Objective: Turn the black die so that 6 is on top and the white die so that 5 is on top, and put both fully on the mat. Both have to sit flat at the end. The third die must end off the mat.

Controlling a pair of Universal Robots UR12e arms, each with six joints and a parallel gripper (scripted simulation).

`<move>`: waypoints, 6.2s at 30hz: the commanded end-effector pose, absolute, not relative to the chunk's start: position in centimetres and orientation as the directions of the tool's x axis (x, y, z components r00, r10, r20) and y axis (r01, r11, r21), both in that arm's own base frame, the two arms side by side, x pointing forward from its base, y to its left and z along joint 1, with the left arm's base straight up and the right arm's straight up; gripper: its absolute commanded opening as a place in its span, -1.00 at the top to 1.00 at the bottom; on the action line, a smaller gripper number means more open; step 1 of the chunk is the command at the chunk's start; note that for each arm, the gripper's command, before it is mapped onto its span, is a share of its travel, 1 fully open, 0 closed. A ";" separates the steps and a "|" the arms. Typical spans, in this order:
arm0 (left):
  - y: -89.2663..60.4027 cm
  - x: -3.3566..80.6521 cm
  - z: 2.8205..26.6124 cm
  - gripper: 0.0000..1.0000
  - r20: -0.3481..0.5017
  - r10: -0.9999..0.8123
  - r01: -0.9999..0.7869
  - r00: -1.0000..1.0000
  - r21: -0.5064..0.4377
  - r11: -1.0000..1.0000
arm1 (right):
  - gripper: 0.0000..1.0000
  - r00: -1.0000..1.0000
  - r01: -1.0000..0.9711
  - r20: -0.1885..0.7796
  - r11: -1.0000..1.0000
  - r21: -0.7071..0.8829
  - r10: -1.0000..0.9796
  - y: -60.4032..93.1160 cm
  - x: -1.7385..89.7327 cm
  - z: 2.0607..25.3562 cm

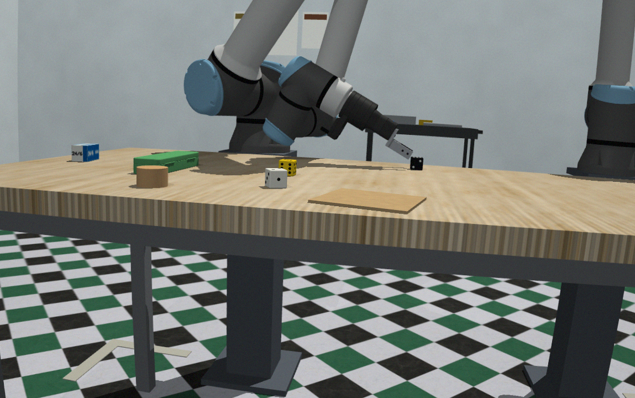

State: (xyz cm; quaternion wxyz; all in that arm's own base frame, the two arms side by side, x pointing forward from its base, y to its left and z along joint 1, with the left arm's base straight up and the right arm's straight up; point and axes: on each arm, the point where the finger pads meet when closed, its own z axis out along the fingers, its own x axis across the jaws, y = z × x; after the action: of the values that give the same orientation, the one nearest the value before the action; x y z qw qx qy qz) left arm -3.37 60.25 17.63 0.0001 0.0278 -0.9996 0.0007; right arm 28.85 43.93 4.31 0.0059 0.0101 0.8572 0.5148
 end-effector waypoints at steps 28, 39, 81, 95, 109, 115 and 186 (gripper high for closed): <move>60.3 -3.4 17.7 -1.00 0.000 -0.056 -0.056 -0.998 0.000 0.998 | -0.74 -1.000 0.011 0.000 0.469 0.883 0.023 43.6 28.8 10.1; 60.3 -3.4 17.7 -1.00 0.000 -0.056 -0.056 -0.998 0.000 0.998 | -0.74 -1.000 0.011 0.000 0.470 0.883 0.023 43.6 28.9 10.5; 60.3 -3.4 17.7 -1.00 0.000 -0.056 -0.056 -0.998 0.000 0.998 | -0.74 -1.000 0.018 0.000 0.774 0.633 0.023 45.3 28.9 11.5; 60.3 -3.4 17.7 -1.00 0.000 -0.056 -0.056 -0.998 0.000 0.998 | -0.74 -1.000 0.022 0.001 0.904 0.428 0.024 46.5 28.9 12.2; 60.3 -3.4 17.7 -1.00 0.000 -0.056 -0.056 -0.998 0.000 0.998 | -0.74 -1.000 0.020 -0.003 0.991 0.129 0.021 47.6 28.9 13.3; 60.3 -3.4 17.7 -1.00 0.000 -0.056 -0.056 -0.998 0.000 0.998 | -0.74 -1.000 0.021 -0.002 0.997 0.070 0.022 47.9 28.9 13.4; 60.3 -3.4 17.7 -1.00 0.000 -0.056 -0.056 -0.998 0.000 0.998 | -1.00 -0.651 0.759 0.000 0.651 0.001 0.759 47.2 28.4 12.0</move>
State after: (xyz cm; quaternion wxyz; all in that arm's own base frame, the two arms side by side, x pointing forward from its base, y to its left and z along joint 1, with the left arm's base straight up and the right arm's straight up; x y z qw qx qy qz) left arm -3.37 60.25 17.63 0.0001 0.0278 -0.9996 0.0007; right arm 28.47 47.18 12.15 -0.0017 0.3515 0.9362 -0.0008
